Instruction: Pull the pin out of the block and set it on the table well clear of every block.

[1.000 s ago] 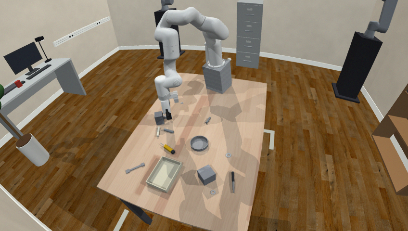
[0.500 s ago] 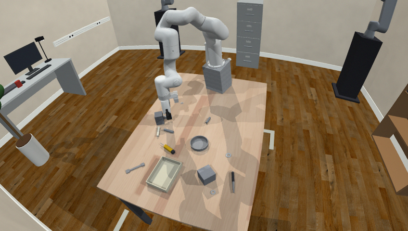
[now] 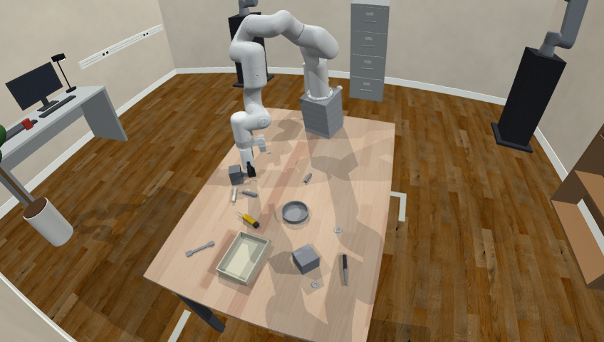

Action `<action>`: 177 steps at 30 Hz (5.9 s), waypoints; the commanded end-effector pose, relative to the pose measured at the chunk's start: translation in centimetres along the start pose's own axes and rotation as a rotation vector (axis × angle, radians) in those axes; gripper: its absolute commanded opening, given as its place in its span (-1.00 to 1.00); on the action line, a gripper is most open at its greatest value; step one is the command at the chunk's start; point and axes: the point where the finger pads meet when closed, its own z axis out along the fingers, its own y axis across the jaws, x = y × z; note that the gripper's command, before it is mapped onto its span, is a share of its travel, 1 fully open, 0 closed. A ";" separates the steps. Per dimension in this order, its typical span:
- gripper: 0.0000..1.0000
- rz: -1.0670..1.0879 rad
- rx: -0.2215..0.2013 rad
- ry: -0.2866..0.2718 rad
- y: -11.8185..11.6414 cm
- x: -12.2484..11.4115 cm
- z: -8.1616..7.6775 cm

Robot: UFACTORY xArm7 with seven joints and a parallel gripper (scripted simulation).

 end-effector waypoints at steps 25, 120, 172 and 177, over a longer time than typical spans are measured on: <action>-1.00 0.000 0.000 -0.003 0.0 0.3 0.0; -1.00 0.000 -0.002 -0.002 0.1 3.0 0.5; -1.00 0.000 0.000 0.004 0.0 3.3 0.4; -1.00 0.001 0.002 0.017 0.0 3.1 0.0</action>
